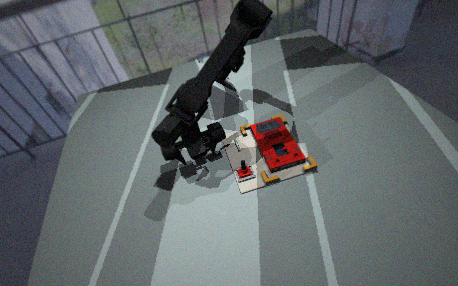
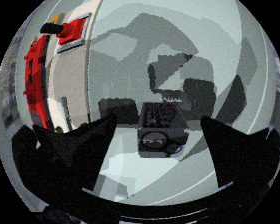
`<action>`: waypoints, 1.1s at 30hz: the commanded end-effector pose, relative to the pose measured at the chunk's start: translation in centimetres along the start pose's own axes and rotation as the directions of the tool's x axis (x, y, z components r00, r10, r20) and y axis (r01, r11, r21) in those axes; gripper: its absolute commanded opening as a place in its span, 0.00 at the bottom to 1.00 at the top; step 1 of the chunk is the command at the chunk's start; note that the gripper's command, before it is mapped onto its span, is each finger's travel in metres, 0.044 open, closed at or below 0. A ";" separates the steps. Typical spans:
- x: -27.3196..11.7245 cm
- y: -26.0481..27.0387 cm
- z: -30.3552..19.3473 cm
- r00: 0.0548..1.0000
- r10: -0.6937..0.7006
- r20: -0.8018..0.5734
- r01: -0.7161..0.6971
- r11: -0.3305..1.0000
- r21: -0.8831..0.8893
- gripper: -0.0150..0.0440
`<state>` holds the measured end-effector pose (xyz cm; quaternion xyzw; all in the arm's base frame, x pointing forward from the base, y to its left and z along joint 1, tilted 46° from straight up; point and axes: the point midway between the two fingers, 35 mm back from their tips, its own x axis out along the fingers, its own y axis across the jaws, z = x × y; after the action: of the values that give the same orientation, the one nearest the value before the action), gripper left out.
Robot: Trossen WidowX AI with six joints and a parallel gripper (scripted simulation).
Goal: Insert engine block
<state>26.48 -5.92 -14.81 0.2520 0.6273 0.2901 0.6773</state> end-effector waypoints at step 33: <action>-3.5 -0.2 0.4 1.000 0.002 -0.001 -0.002 1.000 0.012 0.25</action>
<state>26.24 -7.33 -13.32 0.2641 0.6328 0.2895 0.6678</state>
